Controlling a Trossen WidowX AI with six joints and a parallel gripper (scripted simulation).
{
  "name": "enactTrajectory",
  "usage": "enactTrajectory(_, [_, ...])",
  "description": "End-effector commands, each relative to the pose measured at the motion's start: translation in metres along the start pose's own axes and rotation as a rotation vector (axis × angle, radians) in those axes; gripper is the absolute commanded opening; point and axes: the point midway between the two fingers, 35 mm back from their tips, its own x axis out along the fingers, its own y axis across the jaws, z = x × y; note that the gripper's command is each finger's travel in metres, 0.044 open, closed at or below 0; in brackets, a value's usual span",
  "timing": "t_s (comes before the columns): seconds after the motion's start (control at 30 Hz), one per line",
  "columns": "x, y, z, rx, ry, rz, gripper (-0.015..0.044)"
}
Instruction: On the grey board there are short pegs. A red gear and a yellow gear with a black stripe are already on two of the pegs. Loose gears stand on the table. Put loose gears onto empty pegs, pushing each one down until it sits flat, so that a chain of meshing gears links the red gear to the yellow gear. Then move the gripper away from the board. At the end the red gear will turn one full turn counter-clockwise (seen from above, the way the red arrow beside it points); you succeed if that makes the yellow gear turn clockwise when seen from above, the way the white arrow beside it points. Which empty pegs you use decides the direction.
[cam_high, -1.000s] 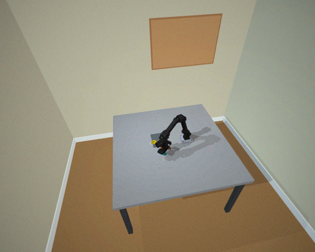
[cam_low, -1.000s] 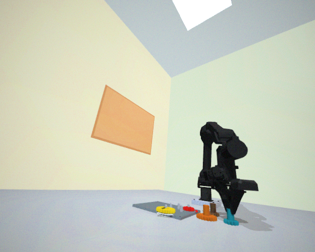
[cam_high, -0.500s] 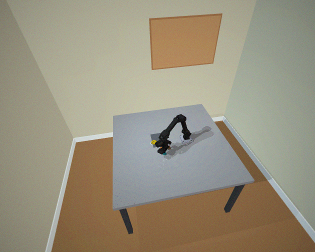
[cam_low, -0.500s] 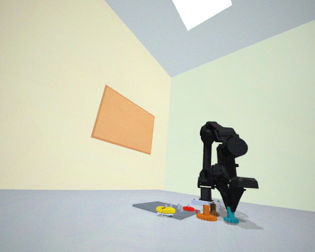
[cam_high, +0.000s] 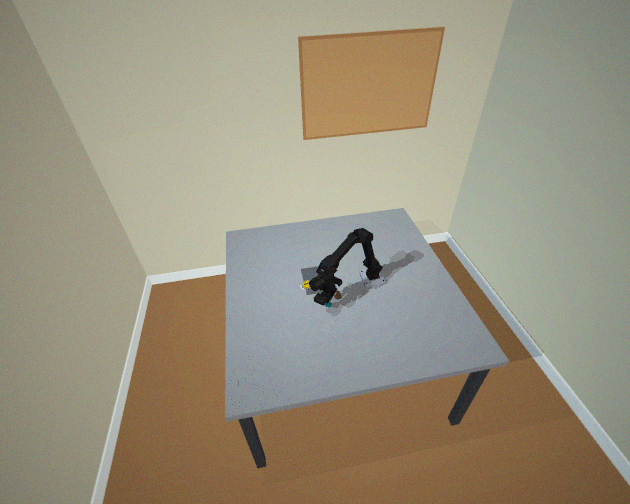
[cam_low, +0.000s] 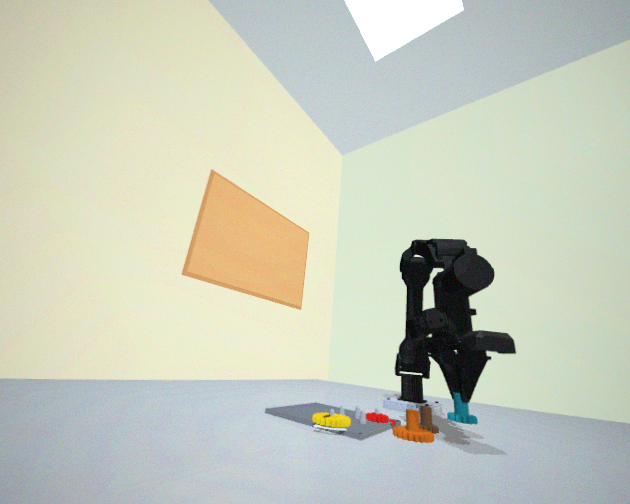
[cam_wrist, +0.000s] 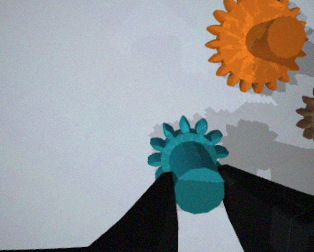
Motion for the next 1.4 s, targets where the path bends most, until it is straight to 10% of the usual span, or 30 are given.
enactTrajectory(0.0, [-0.01, 0.0, 0.001, 0.004, -0.003, -0.003, 0.0])
enactTrajectory(1.37, [-0.097, -0.007, 0.001, 0.003, -0.002, -0.005, 0.0])
